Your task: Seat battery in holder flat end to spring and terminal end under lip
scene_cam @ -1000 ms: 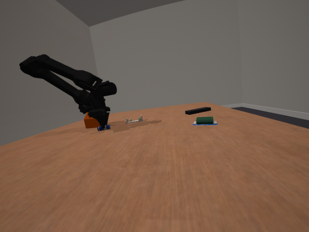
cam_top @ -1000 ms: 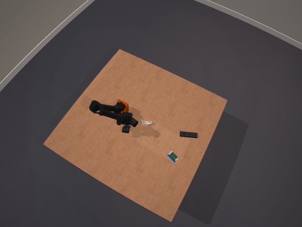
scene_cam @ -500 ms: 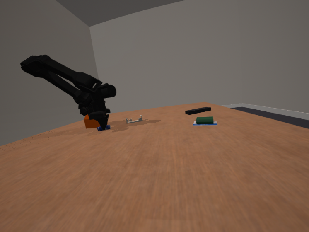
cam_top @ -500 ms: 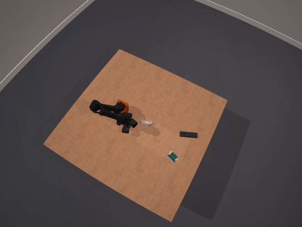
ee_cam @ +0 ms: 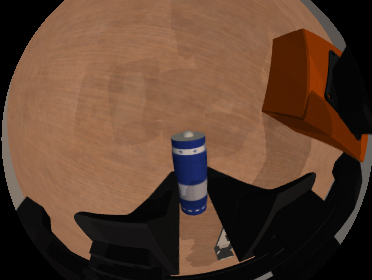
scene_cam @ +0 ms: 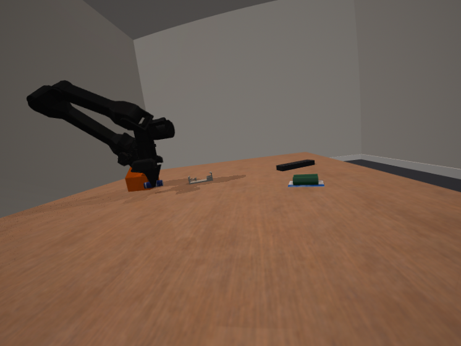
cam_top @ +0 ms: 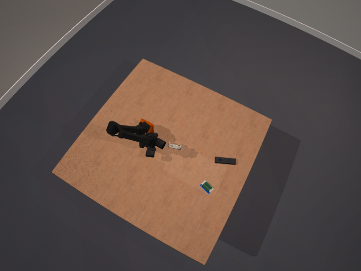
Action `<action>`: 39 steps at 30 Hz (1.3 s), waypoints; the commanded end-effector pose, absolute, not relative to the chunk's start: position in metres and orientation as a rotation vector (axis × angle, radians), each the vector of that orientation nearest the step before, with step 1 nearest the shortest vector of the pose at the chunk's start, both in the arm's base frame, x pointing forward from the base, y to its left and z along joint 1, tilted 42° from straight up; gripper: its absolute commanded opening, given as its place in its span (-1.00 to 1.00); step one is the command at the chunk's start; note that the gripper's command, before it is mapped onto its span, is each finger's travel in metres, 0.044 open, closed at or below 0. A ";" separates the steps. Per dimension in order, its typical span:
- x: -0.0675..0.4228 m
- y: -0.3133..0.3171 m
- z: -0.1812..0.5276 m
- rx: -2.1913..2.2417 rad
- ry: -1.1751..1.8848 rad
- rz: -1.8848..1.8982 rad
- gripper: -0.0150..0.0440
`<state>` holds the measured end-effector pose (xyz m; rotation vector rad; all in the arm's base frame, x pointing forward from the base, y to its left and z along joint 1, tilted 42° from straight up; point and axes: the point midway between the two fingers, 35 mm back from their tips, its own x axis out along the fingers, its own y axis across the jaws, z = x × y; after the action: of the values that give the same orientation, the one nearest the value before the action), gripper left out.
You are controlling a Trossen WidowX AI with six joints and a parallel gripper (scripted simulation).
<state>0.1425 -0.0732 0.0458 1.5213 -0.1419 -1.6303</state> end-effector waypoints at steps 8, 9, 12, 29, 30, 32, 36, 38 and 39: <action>0.145 -0.056 0.069 1.467 -0.088 -1.602 -0.25; 0.147 -0.054 0.069 1.423 -0.041 -1.592 -0.25; 0.155 -0.049 0.070 1.292 0.096 -1.556 -0.25; 0.196 -0.008 0.062 0.524 0.760 -1.220 -0.25; 0.198 -0.006 0.061 0.478 0.793 -1.195 -0.25; 0.202 -0.001 0.059 0.385 0.856 -1.143 -0.25; 0.210 0.010 0.055 0.198 0.976 -1.032 -0.25; 0.214 0.015 0.052 0.105 1.031 -0.975 -0.25; 0.216 0.018 0.051 0.059 1.058 -0.945 -0.25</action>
<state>0.2082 0.0084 0.0547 0.1829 0.9794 -1.0297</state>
